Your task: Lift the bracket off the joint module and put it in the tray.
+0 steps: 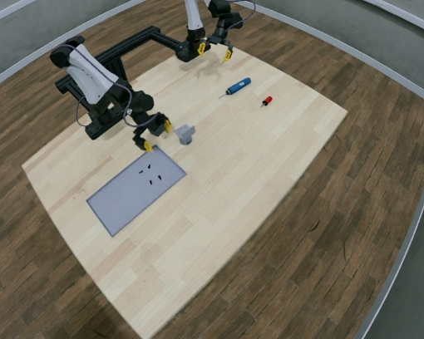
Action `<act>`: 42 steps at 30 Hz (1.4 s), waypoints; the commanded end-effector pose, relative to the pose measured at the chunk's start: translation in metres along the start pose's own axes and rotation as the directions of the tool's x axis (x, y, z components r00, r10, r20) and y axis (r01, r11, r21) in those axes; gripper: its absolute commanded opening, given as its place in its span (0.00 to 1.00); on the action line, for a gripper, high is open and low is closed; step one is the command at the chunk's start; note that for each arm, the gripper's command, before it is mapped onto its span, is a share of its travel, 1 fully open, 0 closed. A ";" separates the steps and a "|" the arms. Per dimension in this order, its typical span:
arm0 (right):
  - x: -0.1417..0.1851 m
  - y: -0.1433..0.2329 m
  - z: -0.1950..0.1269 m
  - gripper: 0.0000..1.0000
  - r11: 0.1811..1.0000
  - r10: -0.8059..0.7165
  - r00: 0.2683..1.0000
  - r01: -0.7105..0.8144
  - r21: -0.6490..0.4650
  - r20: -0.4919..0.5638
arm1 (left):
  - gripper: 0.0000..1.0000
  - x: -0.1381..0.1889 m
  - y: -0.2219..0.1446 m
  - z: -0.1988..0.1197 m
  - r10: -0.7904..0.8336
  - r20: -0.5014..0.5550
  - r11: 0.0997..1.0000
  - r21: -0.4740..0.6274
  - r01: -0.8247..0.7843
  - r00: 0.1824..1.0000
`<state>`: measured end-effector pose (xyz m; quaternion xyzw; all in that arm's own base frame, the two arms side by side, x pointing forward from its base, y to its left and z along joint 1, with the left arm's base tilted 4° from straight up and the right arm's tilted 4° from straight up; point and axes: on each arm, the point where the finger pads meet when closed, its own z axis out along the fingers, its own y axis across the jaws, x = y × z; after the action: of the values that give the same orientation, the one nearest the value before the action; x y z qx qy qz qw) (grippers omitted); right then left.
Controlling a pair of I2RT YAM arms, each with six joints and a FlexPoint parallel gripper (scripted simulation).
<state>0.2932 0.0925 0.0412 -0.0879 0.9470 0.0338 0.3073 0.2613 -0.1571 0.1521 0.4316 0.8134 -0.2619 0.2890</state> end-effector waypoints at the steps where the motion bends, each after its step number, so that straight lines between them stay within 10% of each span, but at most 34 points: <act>1: 0.016 0.030 -0.004 1.00 0.988 -0.153 0.986 0.150 -0.048 -0.066 | 1.00 -0.038 -0.012 -0.004 0.254 0.170 0.955 0.114 -0.275 0.952; 24: 0.053 0.139 -0.014 1.00 0.778 -0.604 0.791 0.558 -0.289 -0.098 | 1.00 -0.056 -0.024 -0.008 0.418 0.321 0.866 0.141 -0.479 0.850; 30: 0.051 0.136 -0.003 0.33 0.648 -0.754 0.640 0.686 -0.330 -0.148 | 1.00 -0.056 -0.024 -0.008 0.418 0.321 0.866 0.141 -0.479 0.850; 42: 0.034 0.144 0.037 0.30 0.338 -0.941 0.285 0.812 -0.475 -0.181 | 1.00 -0.056 -0.024 -0.008 0.418 0.321 0.866 0.141 -0.479 0.850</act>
<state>0.2570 0.2325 -0.0075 -0.5963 0.7980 -0.0204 0.0846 0.2609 -0.1922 0.1844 0.5903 0.6234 -0.3370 0.3865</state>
